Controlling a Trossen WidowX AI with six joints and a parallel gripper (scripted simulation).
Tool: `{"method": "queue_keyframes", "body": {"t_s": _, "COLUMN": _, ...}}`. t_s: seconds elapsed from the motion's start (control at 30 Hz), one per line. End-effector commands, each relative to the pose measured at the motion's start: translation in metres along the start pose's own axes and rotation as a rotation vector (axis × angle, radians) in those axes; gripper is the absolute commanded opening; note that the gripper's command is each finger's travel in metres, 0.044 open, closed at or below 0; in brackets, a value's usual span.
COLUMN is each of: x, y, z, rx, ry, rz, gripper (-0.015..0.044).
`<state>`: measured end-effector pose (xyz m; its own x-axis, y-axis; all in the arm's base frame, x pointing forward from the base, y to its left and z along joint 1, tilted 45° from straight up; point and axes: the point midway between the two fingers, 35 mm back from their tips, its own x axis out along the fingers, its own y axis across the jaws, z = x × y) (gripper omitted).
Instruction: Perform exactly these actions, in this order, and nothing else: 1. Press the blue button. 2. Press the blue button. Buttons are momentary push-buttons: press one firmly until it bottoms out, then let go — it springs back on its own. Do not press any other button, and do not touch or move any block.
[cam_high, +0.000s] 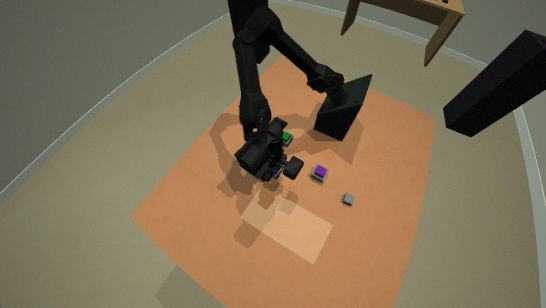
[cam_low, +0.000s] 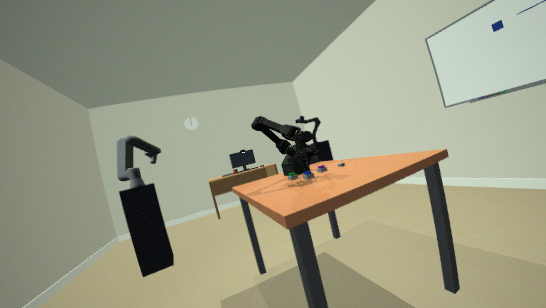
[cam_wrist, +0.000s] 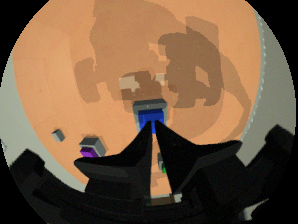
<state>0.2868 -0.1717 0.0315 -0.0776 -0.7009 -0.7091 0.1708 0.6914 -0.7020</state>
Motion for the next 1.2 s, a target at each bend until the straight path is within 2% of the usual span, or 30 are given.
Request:
{"method": "queue_keyframes", "body": {"t_s": 0.0, "x": 0.009, "y": 0.001, "z": -0.004, "rx": -0.009, "ry": 0.011, "rz": 0.001, "gripper": 0.002}}
{"method": "queue_keyframes", "body": {"t_s": 0.8, "x": 0.013, "y": 0.001, "z": -0.005, "rx": -0.009, "ry": 0.011, "rz": 0.001, "gripper": 0.002}}
{"method": "queue_keyframes", "body": {"t_s": 0.93, "x": -0.018, "y": 0.001, "z": -0.004, "rx": -0.009, "ry": 0.01, "rz": 0.002, "gripper": 0.002}}
{"method": "queue_keyframes", "body": {"t_s": 1.17, "x": -0.02, "y": 0.001, "z": -0.004, "rx": -0.009, "ry": 0.011, "rz": 0.002, "gripper": 0.002}}
